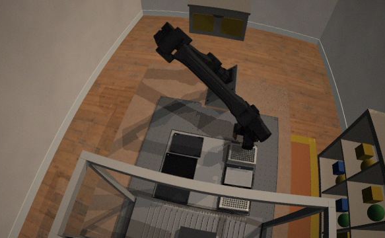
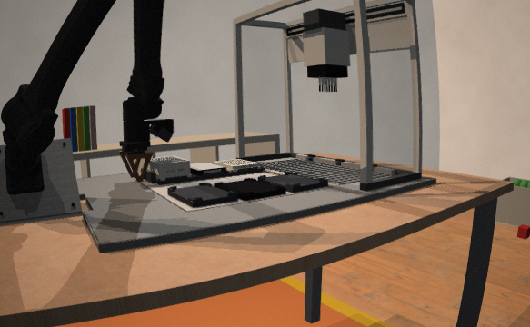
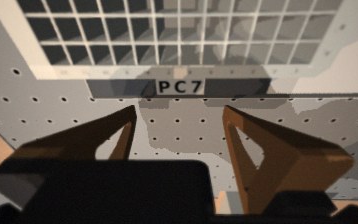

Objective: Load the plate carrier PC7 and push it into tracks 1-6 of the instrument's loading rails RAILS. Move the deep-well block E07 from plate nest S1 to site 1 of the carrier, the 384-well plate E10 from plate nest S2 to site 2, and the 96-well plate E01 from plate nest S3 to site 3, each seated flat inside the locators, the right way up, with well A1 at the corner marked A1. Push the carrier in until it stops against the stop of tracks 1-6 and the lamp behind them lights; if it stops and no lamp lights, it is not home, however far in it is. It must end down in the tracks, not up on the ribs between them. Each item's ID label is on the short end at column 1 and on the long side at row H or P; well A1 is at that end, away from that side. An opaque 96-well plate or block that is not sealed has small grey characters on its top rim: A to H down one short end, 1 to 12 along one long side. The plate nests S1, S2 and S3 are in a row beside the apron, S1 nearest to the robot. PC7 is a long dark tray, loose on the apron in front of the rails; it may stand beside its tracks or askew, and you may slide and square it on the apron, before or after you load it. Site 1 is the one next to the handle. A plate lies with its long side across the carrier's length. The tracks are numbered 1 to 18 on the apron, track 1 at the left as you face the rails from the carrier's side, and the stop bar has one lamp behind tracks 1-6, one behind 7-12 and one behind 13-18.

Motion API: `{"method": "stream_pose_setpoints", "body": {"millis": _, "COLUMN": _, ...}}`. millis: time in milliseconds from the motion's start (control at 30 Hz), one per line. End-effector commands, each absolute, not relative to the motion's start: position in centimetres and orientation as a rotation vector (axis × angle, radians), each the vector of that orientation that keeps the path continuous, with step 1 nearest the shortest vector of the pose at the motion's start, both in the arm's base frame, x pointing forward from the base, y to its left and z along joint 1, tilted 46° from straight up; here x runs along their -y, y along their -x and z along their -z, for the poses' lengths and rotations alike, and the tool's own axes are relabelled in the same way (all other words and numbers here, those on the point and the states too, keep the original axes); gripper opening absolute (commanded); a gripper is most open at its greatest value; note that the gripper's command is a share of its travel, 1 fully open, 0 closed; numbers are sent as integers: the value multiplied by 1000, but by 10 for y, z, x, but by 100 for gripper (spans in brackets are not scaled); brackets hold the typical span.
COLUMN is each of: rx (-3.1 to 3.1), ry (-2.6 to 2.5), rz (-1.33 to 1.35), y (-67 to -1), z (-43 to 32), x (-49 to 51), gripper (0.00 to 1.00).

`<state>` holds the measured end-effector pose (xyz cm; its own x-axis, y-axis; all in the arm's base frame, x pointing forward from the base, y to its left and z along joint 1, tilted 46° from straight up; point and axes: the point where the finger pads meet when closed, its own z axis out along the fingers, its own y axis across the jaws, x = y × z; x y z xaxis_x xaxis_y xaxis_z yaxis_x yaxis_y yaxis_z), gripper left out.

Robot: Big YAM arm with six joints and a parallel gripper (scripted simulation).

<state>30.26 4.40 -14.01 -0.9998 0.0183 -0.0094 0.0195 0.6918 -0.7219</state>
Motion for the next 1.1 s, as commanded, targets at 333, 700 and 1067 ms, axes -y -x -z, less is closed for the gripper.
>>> {"method": "stream_pose_setpoints", "body": {"millis": 333, "rx": -2869, "ry": -36, "rz": 1193, "y": -327, "z": 136, "x": -53, "gripper": 80}}
{"method": "stream_pose_setpoints", "body": {"millis": 700, "rx": -2874, "ry": -29, "rz": 1207, "y": -328, "z": 137, "x": -52, "gripper": 80}}
{"method": "stream_pose_setpoints", "body": {"millis": 1067, "rx": -2869, "ry": -19, "rz": 1200, "y": -332, "z": 136, "x": -55, "gripper": 80}}
